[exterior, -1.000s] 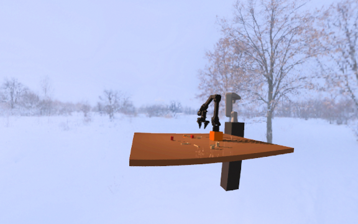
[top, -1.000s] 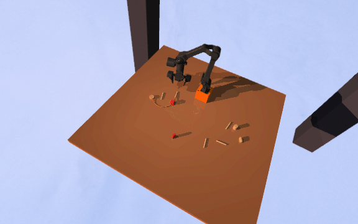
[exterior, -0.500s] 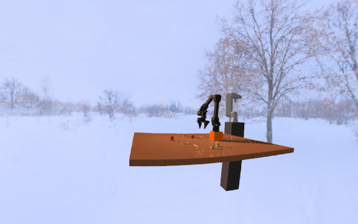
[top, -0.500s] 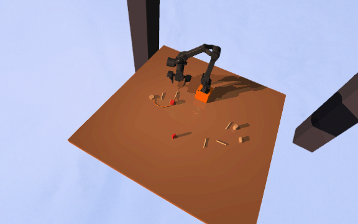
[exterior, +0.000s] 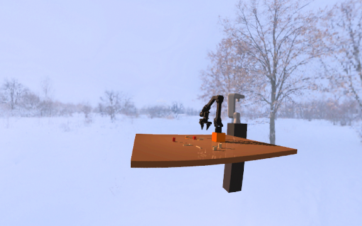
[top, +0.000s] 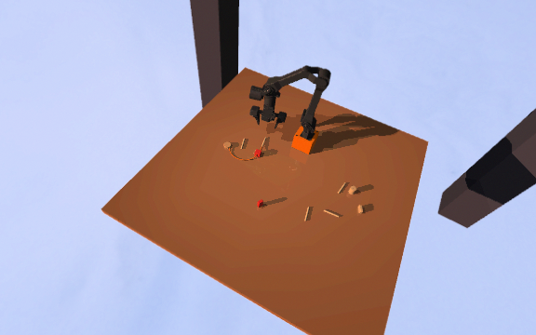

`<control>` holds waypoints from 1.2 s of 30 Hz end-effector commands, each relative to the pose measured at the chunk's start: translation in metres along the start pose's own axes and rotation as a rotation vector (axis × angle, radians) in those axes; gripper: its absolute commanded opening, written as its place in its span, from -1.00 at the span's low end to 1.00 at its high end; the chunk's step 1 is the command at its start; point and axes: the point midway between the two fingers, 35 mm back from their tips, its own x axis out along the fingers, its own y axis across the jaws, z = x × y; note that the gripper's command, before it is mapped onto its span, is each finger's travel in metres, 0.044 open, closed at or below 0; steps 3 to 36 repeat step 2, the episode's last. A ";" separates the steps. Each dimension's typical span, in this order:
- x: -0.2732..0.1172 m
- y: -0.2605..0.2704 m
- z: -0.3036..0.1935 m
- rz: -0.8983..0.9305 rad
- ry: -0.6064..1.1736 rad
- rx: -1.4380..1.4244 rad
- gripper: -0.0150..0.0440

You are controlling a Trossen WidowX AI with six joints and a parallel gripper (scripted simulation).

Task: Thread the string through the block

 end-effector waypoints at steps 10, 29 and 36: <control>0.000 0.000 0.000 0.000 0.000 0.000 1.00; 0.000 0.000 0.000 0.000 0.000 0.000 1.00; 0.000 0.000 0.000 0.000 0.000 0.000 1.00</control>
